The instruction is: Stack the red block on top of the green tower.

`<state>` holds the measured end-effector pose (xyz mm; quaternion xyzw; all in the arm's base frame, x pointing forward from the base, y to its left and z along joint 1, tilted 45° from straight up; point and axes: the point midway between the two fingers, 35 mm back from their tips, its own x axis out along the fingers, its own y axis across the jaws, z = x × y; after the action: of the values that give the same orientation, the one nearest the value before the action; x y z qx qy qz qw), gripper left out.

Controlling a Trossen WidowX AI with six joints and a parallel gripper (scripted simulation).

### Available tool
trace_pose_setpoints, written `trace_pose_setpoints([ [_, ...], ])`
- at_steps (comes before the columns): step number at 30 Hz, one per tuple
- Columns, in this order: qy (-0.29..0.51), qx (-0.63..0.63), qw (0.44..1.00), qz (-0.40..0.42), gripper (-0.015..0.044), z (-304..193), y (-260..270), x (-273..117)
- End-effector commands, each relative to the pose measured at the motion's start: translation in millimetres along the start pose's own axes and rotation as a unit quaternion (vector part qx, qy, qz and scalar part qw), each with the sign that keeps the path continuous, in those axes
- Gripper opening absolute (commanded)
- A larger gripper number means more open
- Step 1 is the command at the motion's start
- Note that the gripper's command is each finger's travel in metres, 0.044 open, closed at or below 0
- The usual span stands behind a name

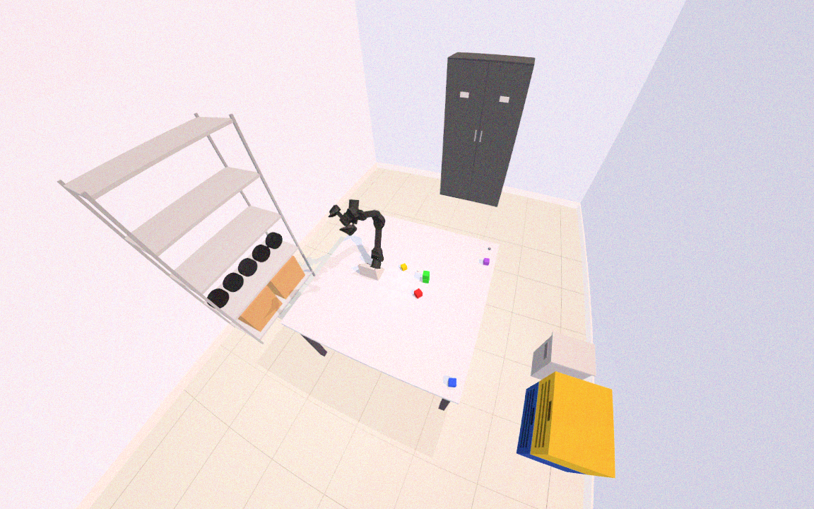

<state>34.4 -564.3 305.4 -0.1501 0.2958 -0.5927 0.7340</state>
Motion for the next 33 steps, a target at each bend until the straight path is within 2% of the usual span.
trace_pose_setpoints([
  [1,0.009,0.008,0.997,0.070,0.0440,7,53,9],
  [7,0.040,0.046,0.977,0.206,0.0440,12,160,12],
  [10,0.052,0.054,0.967,0.242,0.0440,13,189,9],
  [15,0.097,0.058,0.933,0.341,0.0440,12,267,-10],
  [24,0.212,0.046,0.833,0.509,0.0440,1,406,-85],
  [33,0.350,0.012,0.708,0.613,0.0440,-22,501,-187],
])
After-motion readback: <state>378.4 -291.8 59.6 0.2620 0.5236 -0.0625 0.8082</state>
